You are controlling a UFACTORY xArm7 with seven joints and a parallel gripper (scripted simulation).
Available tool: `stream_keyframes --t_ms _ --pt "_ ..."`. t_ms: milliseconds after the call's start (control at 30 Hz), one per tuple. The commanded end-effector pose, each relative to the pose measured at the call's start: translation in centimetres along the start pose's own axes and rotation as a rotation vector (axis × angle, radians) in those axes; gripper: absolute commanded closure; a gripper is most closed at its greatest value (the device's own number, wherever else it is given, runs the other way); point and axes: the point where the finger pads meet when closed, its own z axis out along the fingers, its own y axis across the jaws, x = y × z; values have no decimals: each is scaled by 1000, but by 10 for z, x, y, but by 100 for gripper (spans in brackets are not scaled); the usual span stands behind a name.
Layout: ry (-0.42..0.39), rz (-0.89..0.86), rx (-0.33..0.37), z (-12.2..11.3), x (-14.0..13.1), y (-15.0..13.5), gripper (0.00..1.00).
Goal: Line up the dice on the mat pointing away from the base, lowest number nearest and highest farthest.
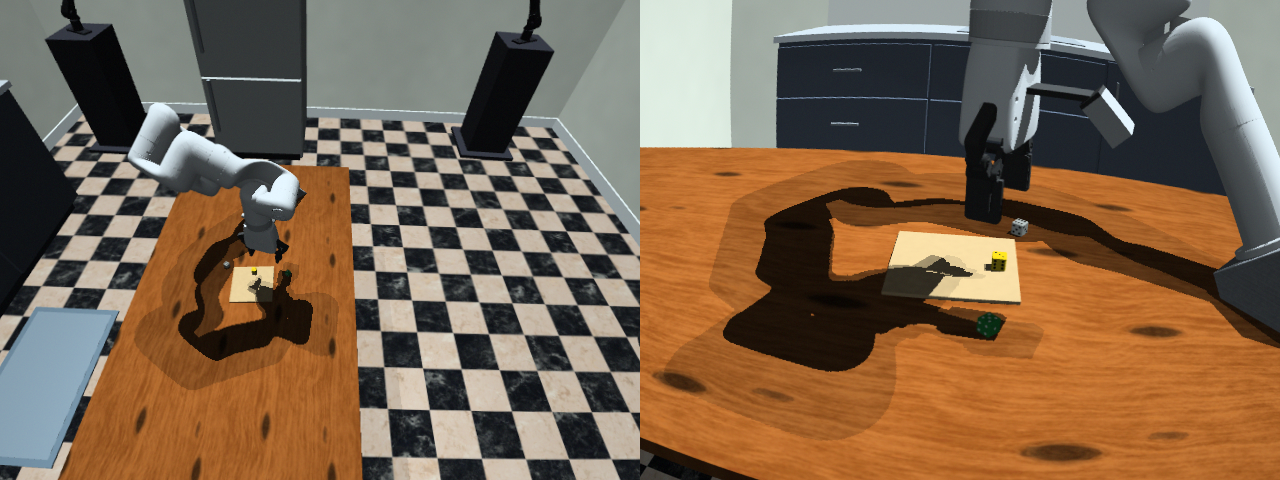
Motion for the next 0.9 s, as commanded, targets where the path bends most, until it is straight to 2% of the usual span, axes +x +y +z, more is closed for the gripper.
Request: stream_keyframes --t_ms 0,200,433,467,867 --pt "-20 172 9 5 6 27 0" --pt "-21 337 7 12 16 53 0" --pt "-21 410 6 16 21 64 0" --pt "-21 410 6 16 21 64 69" --pt "-21 410 6 16 21 64 69"
